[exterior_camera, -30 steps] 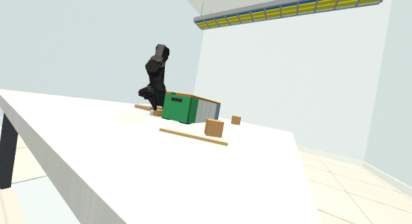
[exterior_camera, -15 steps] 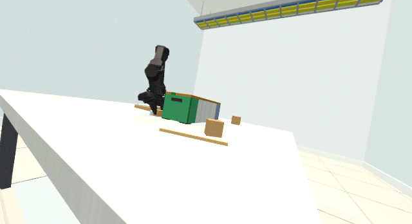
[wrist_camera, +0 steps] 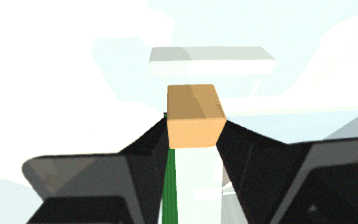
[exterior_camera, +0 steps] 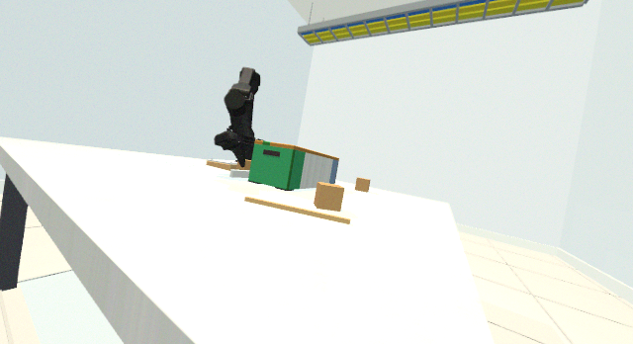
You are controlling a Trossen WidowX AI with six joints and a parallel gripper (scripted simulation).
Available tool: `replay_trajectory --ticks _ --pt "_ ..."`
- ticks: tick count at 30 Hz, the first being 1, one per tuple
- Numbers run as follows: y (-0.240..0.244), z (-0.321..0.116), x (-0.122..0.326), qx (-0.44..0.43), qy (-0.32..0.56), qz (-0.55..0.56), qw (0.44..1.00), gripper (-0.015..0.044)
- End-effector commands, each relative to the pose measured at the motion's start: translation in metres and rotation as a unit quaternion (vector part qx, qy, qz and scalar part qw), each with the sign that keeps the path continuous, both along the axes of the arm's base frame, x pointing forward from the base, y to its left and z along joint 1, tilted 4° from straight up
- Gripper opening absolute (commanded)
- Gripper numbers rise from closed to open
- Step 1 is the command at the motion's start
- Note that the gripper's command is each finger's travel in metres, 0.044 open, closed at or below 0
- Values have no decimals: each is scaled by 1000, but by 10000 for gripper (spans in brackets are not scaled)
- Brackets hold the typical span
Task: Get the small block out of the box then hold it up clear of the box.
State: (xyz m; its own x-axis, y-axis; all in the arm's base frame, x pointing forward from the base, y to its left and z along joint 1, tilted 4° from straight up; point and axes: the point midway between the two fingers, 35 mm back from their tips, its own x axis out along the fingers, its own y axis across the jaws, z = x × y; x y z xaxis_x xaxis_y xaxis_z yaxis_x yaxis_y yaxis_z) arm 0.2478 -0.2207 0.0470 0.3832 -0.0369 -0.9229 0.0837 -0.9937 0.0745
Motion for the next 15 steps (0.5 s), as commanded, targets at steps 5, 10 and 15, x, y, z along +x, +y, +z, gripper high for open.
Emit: replay_trajectory --ticks 5,10,15 --pt "1 31 0 -6 -2 -5 1000 0" --pt "4 34 0 -40 4 69 997 0" --pt "7 38 1 -79 10 153 985 0"
